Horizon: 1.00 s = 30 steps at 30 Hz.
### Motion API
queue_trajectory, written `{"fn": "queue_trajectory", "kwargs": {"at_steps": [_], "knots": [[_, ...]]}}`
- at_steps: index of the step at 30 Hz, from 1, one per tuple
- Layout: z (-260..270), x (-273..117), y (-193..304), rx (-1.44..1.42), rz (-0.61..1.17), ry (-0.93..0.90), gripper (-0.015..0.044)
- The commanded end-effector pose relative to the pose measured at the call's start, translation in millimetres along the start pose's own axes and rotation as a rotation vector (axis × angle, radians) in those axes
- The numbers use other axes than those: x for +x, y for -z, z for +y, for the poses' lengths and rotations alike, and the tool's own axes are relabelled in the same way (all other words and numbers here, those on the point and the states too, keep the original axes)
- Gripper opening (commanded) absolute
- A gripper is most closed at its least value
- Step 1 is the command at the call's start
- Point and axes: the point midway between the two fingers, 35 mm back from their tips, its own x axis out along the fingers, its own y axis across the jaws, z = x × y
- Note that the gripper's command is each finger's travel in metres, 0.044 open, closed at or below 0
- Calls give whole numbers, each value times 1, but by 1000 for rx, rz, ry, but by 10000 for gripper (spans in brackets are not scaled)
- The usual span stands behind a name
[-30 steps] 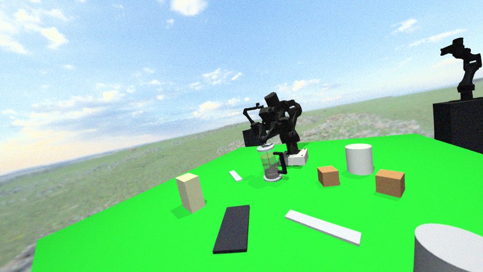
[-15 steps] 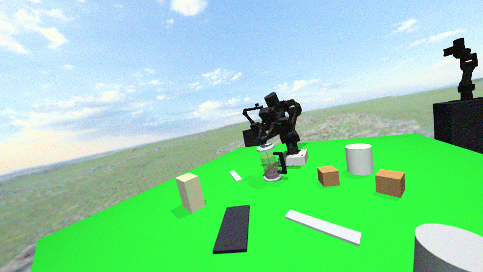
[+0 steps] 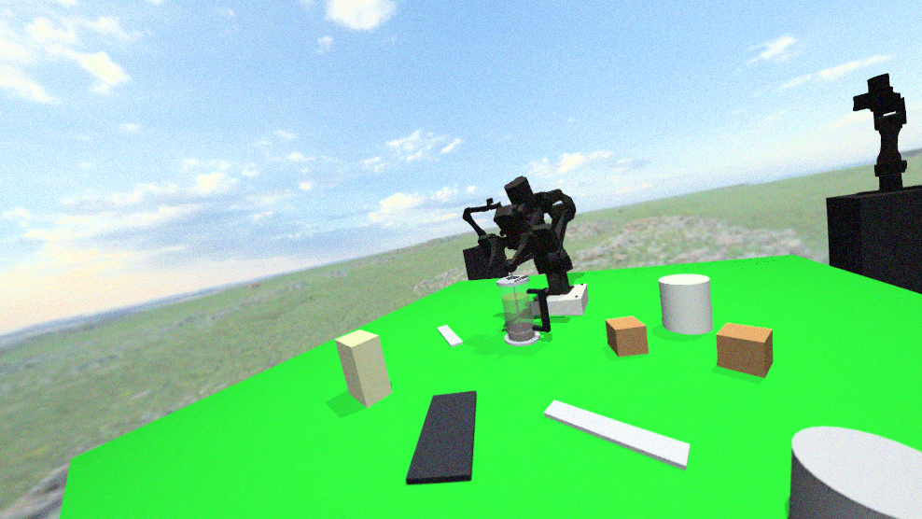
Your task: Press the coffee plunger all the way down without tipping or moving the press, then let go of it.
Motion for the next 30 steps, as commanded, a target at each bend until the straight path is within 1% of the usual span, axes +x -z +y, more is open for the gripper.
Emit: {"fn": "queue_trajectory", "kwargs": {"at_steps": [1, 5, 11, 19, 30], "knots": [[0, 0, 0, 0, 2, 0, 333], [0, 0, 0, 0, 2, 0, 438], [0, -7, -7, 0, 4, 1, 440], [-1, -62, -53, -3, 20, 4, 440], [-1, -63, -53, -3, 21, 4, 440]]}}
